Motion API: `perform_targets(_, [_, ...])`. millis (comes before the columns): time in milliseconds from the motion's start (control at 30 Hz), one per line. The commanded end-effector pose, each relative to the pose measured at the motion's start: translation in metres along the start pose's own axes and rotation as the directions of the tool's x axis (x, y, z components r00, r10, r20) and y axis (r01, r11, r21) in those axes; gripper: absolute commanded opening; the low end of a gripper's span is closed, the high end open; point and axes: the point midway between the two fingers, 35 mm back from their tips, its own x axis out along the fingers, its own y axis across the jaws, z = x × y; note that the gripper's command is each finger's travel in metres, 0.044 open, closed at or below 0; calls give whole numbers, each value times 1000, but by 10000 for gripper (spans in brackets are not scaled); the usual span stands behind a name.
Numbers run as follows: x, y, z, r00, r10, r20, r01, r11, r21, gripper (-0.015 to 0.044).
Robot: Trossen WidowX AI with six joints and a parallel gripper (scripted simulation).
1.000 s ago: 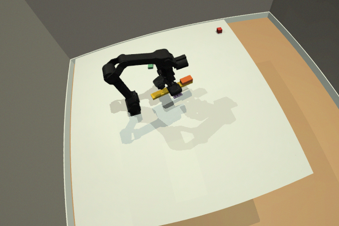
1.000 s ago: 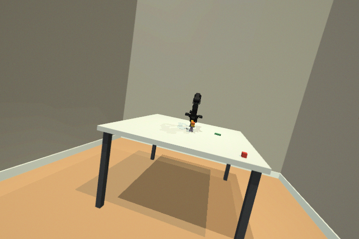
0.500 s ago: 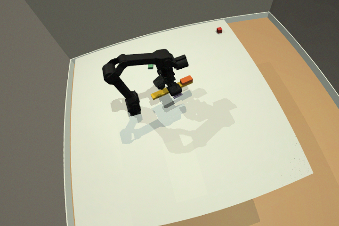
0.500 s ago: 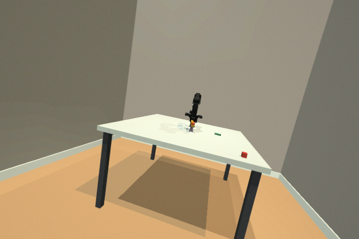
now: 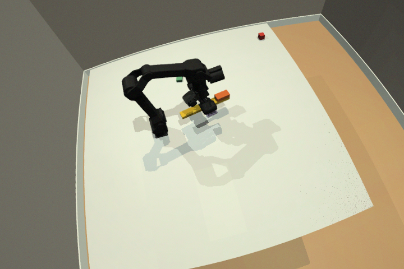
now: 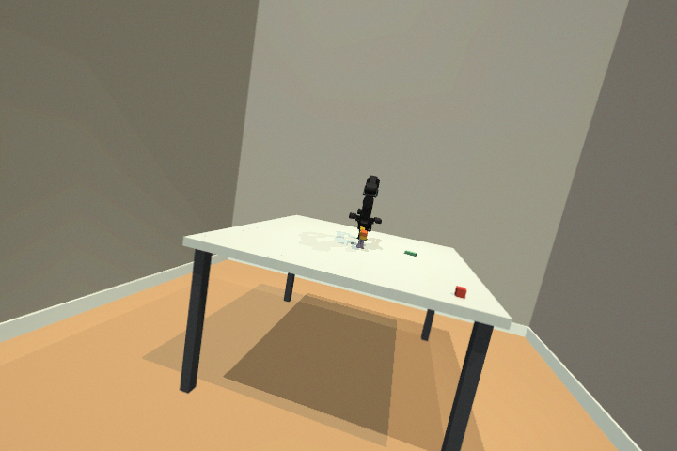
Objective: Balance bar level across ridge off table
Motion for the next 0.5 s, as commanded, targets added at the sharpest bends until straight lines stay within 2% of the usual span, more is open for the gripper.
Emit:
perform_targets(0, [1, -1, -1, 1000, -4, -3, 4, 1000, -3, 0])
perform_targets(467, [2, -1, -1, 1000, -4, -3, 4, 1000, -3, 0])
